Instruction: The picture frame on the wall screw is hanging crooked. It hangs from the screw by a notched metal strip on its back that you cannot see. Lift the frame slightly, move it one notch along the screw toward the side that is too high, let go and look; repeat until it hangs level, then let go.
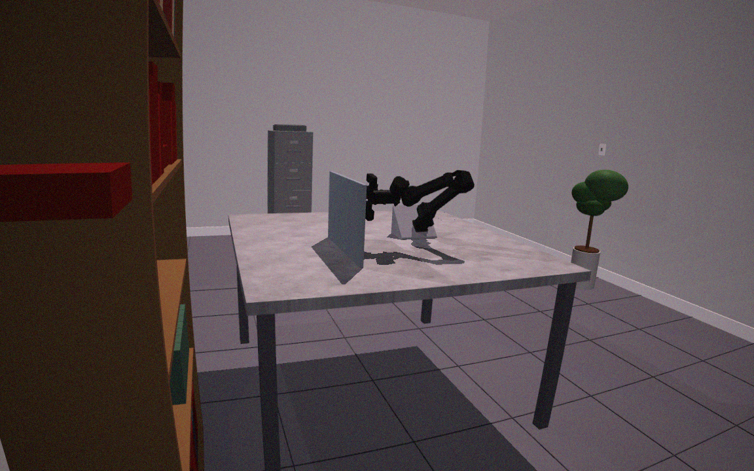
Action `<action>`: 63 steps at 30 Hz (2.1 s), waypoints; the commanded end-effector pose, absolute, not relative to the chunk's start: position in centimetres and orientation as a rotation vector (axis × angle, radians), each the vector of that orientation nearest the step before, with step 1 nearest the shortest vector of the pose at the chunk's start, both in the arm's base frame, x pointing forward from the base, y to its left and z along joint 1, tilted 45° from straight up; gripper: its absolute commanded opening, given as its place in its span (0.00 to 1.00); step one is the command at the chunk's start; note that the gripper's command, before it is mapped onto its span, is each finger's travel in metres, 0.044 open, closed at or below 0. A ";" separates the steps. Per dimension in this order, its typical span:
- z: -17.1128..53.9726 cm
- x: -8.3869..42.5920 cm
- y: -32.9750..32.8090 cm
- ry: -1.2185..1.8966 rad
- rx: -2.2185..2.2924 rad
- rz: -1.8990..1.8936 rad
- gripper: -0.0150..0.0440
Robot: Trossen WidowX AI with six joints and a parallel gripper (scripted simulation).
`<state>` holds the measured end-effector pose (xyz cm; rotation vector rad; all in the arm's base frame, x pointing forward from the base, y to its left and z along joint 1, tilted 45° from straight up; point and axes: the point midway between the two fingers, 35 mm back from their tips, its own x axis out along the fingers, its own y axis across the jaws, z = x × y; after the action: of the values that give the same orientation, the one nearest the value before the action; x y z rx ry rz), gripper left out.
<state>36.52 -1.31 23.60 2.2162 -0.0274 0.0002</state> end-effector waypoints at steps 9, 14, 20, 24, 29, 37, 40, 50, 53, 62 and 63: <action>23.6 36.5 -1.5 -0.036 2.220 0.004 0.25; 23.6 36.5 -1.5 -0.036 2.220 0.004 0.25; 23.5 36.5 -1.4 -0.036 2.220 0.004 0.25; 23.4 36.5 -1.3 -0.037 2.220 0.004 0.25; 23.3 36.5 -1.2 -0.037 2.220 0.004 0.25; 23.2 36.5 -1.0 -0.025 2.216 0.005 0.25; 23.2 36.5 -1.0 -0.025 2.216 0.005 0.25; 23.2 36.5 -1.0 -0.026 2.222 0.004 0.25; 23.2 36.5 -1.0 -0.026 2.232 0.004 0.25; 23.1 36.5 -1.0 -0.026 2.311 0.006 0.25; 23.1 36.5 -1.0 -0.026 2.321 0.006 0.25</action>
<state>36.54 -0.98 23.10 2.2946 -0.0246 0.0041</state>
